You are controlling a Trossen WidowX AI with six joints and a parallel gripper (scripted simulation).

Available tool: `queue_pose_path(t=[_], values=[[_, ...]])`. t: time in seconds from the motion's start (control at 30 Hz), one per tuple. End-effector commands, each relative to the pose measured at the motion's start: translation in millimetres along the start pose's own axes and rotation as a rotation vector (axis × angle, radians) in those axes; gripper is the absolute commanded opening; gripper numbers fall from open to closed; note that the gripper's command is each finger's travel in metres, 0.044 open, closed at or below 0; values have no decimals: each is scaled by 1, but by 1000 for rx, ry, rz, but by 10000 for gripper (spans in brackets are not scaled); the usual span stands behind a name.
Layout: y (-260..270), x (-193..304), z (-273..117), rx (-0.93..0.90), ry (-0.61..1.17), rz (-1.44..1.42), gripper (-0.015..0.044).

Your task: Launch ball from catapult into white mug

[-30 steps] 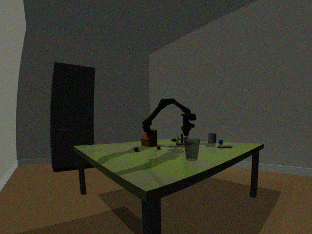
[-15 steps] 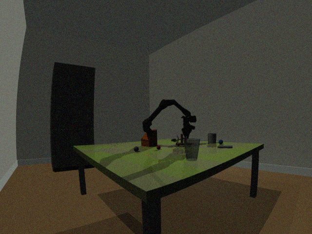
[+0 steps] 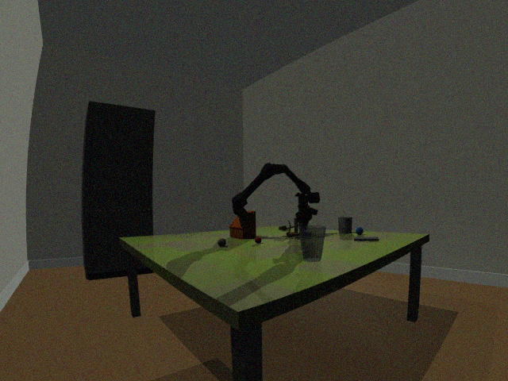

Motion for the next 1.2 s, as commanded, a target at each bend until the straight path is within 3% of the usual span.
queue_pose_path(t=[0.0,0.1,0.47,0.67,0.8,1.17], values=[[1,2,7,4,10,-10,440],[1,2,7,4,10,-10,440],[1,1,4,0,4,-2,151],[1,1,4,0,4,-2,111],[1,0,-35,-1,4,-3,6],[1,-1,-39,1,7,-7,0]])
Point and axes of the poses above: the point midway between the two fingers, 35 mm back from their tips, its own z axis out along the fingers, its own y axis across the jaws, x = y × z, the point moved 9 cm from there along -z, back along the fingers, and after that the axes turned 14 degrees about -z, right-handed, at the moved point
